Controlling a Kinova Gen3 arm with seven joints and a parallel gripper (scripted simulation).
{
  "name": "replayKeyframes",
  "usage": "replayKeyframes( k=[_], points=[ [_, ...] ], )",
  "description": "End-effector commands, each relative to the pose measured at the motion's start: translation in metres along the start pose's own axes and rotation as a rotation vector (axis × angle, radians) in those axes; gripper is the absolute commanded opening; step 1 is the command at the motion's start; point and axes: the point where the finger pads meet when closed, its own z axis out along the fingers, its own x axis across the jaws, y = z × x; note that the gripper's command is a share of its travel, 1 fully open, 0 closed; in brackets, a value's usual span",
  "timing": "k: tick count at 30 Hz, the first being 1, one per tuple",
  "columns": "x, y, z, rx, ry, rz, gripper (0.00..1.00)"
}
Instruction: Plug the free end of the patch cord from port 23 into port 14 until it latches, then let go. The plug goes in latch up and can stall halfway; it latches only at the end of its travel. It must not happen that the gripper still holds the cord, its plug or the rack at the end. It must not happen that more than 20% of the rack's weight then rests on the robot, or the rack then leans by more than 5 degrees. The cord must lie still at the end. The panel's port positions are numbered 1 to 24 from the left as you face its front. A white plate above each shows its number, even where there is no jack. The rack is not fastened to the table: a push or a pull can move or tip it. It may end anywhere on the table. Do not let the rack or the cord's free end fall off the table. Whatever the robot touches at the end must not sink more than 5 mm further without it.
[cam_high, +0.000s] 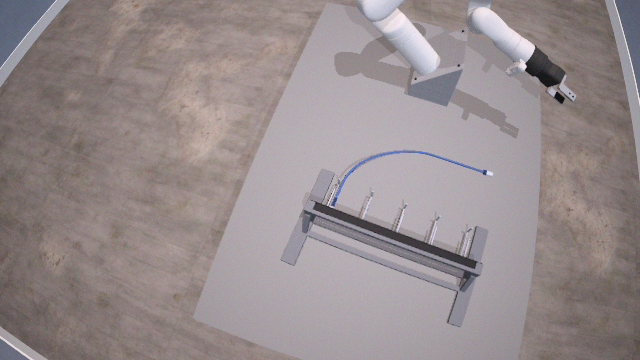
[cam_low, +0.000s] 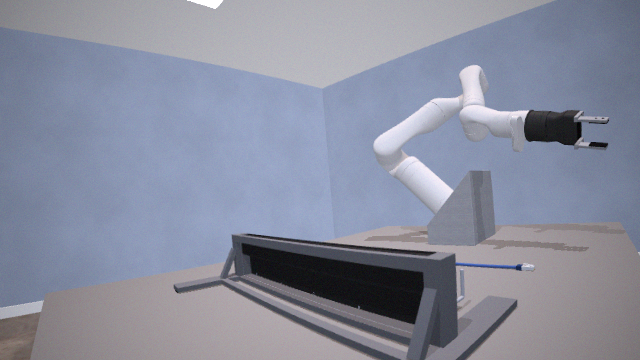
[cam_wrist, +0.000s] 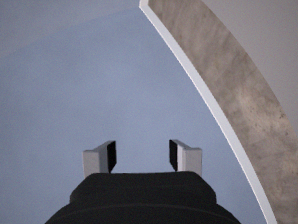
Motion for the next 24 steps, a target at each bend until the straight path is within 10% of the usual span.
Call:
replayKeyframes(
  k=[1, 24],
  points=[
    [-0.001, 0.0006, 0.0, -0.001, -0.002, 0.001, 1.0],
    [-0.0021, 0.0022, 0.0023, -0.009, 0.001, -0.019, 1.0]
  ],
)
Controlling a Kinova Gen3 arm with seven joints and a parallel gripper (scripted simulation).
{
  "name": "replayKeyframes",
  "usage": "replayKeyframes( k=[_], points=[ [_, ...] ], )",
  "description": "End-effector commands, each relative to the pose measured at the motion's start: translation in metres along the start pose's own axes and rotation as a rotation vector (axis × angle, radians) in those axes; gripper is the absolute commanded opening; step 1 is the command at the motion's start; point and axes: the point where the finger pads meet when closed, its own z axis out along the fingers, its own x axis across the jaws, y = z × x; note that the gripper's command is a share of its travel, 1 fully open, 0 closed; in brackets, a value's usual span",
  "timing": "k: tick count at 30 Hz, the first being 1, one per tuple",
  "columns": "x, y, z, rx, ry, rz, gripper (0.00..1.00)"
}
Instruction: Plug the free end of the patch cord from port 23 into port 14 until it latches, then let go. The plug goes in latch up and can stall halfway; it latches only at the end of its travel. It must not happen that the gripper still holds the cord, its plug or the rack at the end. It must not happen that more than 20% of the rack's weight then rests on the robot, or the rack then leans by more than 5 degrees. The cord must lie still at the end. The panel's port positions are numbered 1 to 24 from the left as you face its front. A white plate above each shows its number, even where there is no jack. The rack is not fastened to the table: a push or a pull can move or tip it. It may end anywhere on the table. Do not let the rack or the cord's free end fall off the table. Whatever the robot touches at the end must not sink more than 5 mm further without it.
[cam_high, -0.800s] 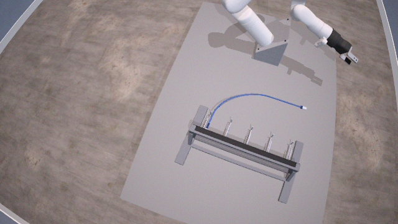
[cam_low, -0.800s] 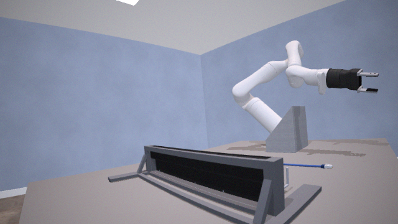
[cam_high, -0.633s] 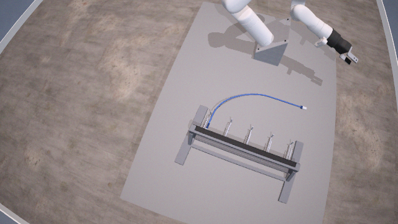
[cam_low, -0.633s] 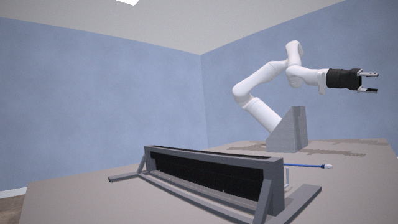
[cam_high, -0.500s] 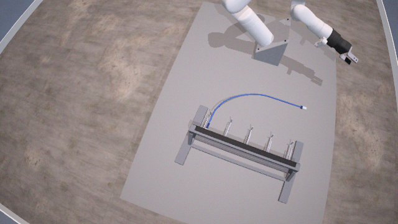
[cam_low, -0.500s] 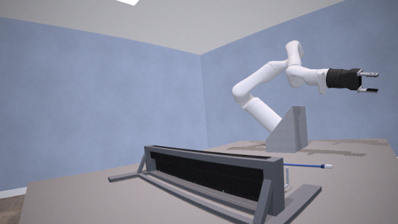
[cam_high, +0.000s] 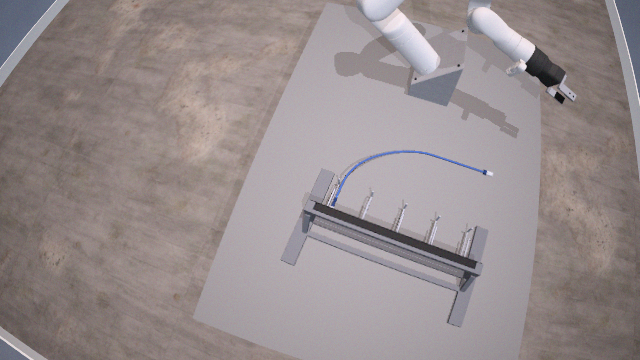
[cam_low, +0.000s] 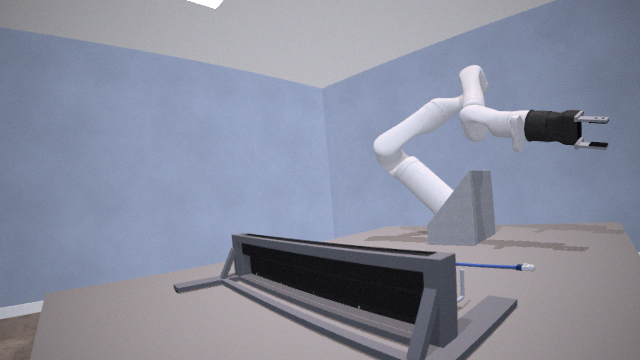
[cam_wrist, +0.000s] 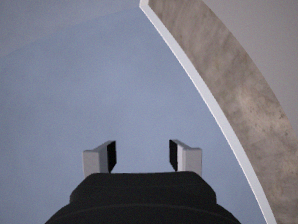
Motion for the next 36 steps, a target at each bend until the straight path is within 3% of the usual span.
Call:
replayKeyframes(
  k=[1, 13, 27, 36],
  points=[
    [-0.002, 0.002, 0.003, -0.011, 0.001, -0.019, 1.0],
    [-0.007, 0.005, 0.016, -0.044, 0.026, -0.125, 1.0],
    [-0.013, 0.005, 0.047, -0.142, 0.111, -0.446, 1.0],
    [-0.004, -0.014, 0.067, -0.252, 0.237, -0.805, 1.0]
  ],
)
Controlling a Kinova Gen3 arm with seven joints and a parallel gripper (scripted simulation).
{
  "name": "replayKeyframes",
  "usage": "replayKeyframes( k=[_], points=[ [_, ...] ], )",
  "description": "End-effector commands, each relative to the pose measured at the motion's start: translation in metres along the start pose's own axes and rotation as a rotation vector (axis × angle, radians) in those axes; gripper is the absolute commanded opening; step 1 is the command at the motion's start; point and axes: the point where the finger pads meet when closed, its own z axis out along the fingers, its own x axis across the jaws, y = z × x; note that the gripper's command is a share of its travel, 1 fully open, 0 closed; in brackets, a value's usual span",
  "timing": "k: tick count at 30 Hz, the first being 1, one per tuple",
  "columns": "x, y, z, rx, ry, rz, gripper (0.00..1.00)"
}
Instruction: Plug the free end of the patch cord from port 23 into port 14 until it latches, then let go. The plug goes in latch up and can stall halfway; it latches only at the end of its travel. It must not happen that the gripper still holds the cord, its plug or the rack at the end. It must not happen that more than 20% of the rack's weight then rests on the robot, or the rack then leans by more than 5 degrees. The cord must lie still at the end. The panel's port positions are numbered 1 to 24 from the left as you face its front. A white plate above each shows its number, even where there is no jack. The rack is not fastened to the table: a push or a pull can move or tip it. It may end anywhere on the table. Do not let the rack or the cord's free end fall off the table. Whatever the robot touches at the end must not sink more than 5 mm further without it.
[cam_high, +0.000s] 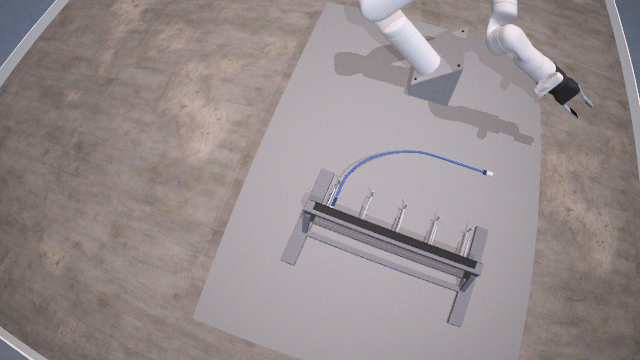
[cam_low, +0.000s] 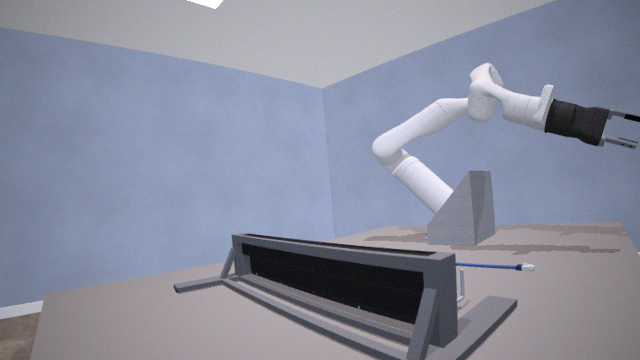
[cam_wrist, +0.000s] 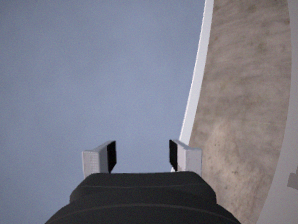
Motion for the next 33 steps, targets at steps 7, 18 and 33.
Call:
replayKeyframes(
  k=[7, 18, 33],
  points=[
    [0.044, -0.021, 0.01, -0.137, 0.151, -0.335, 1.0],
    [0.121, -0.046, -0.013, -0.376, 0.376, -0.719, 1.0],
    [0.213, -0.083, -0.084, -0.717, 0.635, -1.019, 1.0]
  ],
)
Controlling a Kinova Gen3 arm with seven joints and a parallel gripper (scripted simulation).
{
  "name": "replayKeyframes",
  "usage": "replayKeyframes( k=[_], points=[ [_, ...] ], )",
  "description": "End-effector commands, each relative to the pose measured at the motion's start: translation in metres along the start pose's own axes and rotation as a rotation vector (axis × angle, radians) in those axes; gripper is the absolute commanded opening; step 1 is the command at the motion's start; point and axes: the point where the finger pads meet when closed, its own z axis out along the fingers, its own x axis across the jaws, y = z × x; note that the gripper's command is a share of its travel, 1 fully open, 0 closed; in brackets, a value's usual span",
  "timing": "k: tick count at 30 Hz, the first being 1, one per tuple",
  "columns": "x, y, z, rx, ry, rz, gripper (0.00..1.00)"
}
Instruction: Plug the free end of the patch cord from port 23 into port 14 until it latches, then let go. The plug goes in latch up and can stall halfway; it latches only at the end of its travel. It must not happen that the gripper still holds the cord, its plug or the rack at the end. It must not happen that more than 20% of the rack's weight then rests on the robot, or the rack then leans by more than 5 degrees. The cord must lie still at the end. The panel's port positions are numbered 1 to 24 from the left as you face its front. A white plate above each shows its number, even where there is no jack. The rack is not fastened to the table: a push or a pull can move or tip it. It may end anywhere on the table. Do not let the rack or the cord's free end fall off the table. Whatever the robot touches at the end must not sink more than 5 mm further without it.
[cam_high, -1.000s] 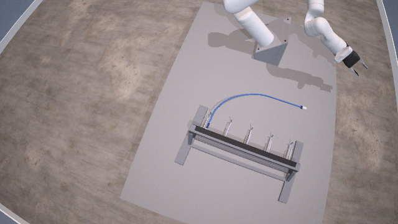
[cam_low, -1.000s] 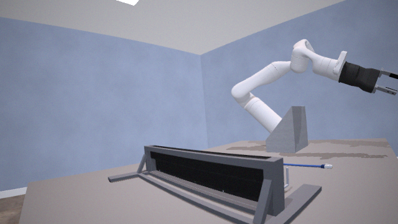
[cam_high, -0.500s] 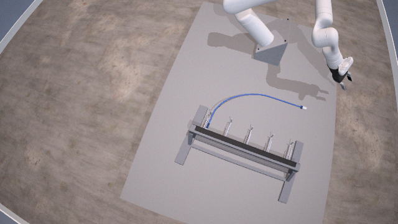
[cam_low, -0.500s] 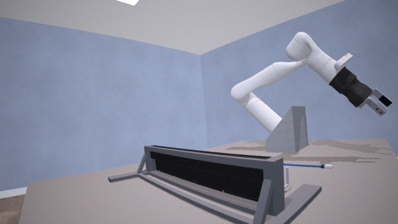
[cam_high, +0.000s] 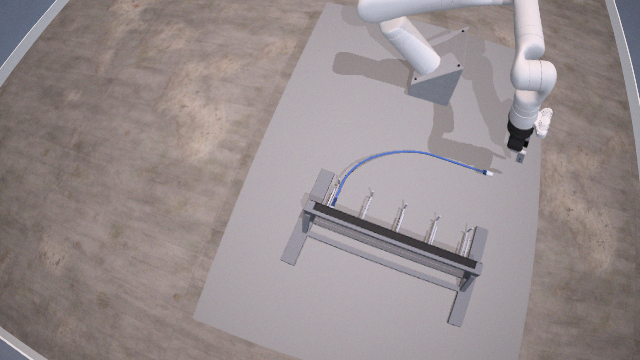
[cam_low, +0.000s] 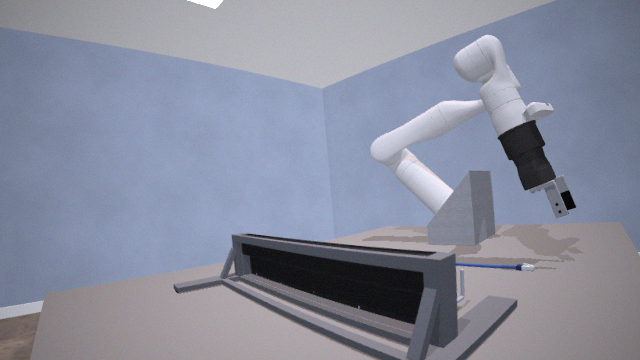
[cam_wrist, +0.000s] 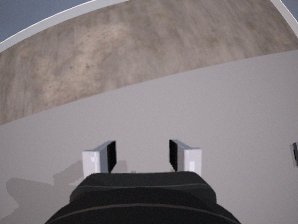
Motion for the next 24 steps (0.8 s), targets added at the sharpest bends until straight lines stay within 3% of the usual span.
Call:
replayKeyframes(
  k=[1, 7, 24],
  points=[
    [0.019, 0.021, 0.003, -0.079, 0.02, -0.055, 1.0],
    [0.043, 0.049, -0.002, -0.194, 0.057, -0.133, 1.0],
    [0.06, 0.069, -0.01, -0.281, 0.082, -0.194, 1.0]
  ],
)
